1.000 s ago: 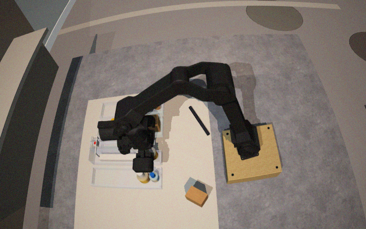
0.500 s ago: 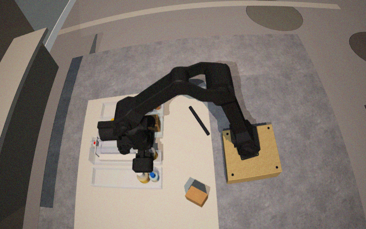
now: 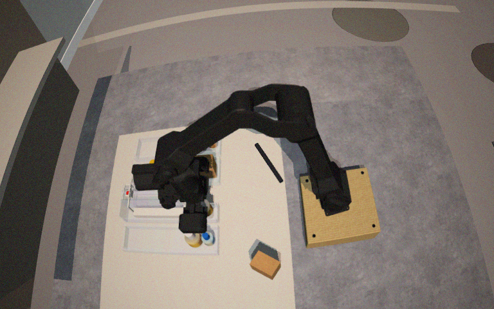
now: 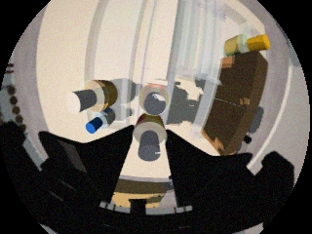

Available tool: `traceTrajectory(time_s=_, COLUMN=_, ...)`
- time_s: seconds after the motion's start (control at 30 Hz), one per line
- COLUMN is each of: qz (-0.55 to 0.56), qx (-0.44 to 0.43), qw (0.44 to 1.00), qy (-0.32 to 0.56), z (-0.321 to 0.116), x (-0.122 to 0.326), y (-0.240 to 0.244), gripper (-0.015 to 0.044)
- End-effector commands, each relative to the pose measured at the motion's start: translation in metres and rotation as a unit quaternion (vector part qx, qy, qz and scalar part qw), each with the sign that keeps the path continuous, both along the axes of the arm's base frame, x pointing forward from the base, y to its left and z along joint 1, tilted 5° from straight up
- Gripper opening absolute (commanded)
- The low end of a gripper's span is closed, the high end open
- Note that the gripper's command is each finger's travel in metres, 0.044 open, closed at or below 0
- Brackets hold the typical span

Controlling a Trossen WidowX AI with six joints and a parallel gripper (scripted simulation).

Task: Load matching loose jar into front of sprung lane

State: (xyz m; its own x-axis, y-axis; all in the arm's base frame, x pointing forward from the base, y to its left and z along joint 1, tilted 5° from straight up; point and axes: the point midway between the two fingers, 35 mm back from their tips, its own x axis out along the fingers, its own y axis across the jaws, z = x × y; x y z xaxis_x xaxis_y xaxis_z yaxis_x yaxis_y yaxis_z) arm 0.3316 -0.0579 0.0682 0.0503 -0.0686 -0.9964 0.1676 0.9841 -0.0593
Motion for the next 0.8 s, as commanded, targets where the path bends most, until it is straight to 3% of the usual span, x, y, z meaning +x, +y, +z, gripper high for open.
traceTrajectory(time_s=0.0, qz=0.001, qx=-0.002, qw=1.000, qy=-0.014, z=0.0001, x=0.0070, y=-0.0011, gripper=0.0000)
traceTrajectory(time_s=0.77, qz=0.001, qx=-0.002, qw=1.000, qy=-0.014, z=-0.0066, x=0.0068, y=-0.0015, gripper=0.0000)
